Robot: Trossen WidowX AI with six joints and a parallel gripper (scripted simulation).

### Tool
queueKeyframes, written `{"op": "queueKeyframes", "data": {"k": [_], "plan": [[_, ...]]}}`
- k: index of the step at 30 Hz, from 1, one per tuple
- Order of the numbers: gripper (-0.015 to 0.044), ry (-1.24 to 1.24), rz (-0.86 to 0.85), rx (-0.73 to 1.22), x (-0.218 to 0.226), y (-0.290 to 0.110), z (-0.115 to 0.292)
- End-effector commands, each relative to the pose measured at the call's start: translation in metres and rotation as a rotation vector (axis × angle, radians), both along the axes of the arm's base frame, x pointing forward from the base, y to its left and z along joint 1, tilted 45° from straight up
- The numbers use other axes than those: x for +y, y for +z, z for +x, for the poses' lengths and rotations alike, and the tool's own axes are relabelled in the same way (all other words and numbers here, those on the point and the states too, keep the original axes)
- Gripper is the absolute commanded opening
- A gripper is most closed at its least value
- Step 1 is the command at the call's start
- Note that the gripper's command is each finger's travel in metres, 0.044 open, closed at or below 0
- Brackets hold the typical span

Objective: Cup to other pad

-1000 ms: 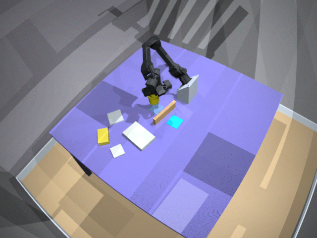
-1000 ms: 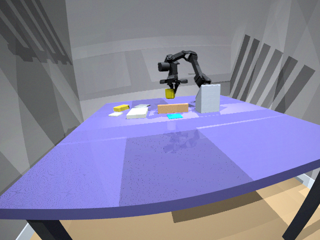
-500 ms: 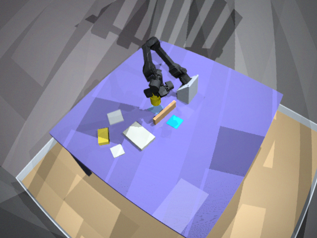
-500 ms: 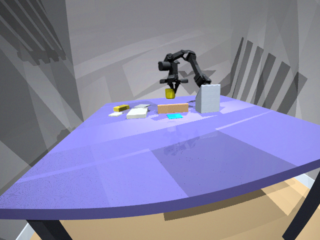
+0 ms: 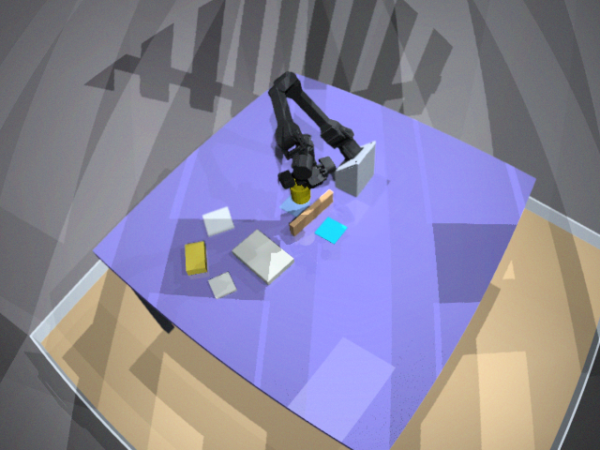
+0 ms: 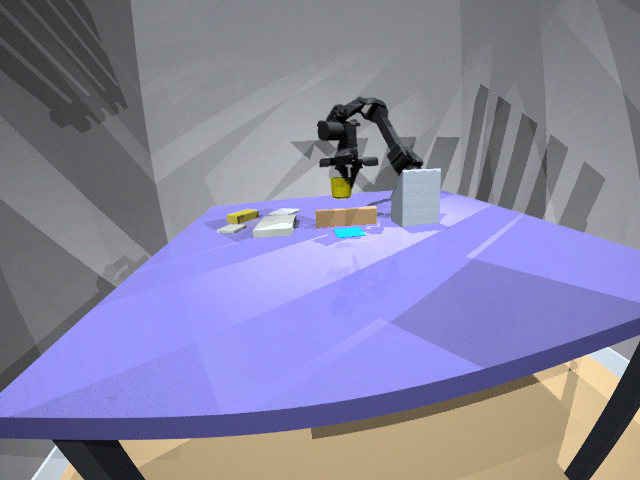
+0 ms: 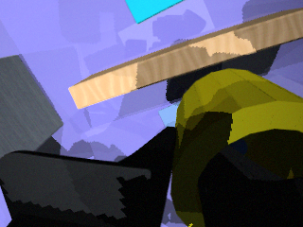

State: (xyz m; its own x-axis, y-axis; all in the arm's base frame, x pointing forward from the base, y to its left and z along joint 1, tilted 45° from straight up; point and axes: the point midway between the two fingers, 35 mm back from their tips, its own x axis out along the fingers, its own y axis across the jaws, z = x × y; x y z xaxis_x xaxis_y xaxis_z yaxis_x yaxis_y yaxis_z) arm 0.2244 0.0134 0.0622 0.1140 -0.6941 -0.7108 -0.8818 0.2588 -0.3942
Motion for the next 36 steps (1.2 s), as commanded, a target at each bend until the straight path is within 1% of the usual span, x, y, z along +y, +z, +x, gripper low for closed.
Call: {"op": "queueKeyframes", "data": {"k": [1,36], "plan": [[0.0,-0.004,-0.001,0.006,0.006,-0.008,0.0],[0.0,-0.005,0.002,0.006,0.057,-0.053,0.002]]}}
